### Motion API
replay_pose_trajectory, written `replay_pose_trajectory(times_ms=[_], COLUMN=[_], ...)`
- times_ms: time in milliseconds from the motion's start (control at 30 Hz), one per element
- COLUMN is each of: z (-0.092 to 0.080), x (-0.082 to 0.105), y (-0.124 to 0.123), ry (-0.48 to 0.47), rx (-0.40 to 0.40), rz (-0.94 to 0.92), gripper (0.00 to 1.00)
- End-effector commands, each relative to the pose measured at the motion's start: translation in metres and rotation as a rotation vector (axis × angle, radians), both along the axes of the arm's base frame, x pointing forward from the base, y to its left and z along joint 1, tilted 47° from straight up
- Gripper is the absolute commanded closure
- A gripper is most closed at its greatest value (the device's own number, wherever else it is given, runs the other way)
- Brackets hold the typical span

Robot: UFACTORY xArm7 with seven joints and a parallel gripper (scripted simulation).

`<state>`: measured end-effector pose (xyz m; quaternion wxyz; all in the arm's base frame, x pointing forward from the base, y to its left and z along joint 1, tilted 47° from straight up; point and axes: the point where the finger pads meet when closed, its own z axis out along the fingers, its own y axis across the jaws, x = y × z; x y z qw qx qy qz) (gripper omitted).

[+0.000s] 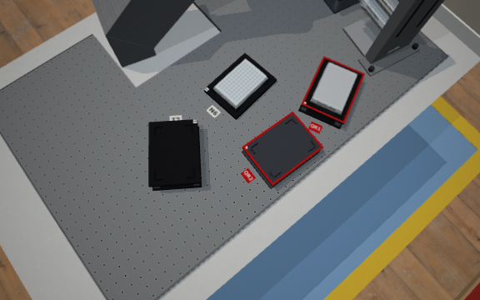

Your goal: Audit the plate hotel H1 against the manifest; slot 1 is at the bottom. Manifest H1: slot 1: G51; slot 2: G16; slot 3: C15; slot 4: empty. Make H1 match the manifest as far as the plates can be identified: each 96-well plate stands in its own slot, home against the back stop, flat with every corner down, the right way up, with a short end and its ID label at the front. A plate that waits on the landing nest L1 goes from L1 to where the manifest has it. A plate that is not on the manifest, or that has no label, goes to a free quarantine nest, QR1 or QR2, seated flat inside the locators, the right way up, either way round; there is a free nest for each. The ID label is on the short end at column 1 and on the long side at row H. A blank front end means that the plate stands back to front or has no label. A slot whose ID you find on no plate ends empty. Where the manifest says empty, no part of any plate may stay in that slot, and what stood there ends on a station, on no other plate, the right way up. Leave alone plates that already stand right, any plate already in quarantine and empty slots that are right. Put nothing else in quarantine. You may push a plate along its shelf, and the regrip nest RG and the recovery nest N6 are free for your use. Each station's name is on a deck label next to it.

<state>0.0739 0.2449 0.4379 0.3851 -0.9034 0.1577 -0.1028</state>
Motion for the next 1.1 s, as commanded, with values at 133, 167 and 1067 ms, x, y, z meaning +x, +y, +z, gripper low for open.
replay_pose_trajectory(times_ms=[133, 167, 1067], z=[-0.008, -0.01, -0.036], x=[0.004, 0.005, 0.016], y=[0.01, 0.011, 0.036], ry=[-0.001, -0.001, -0.001], rx=[0.003, 0.003, 0.003], rz=[0.001, 0.001, 0.001], gripper=[0.0, 0.0, 0.0])
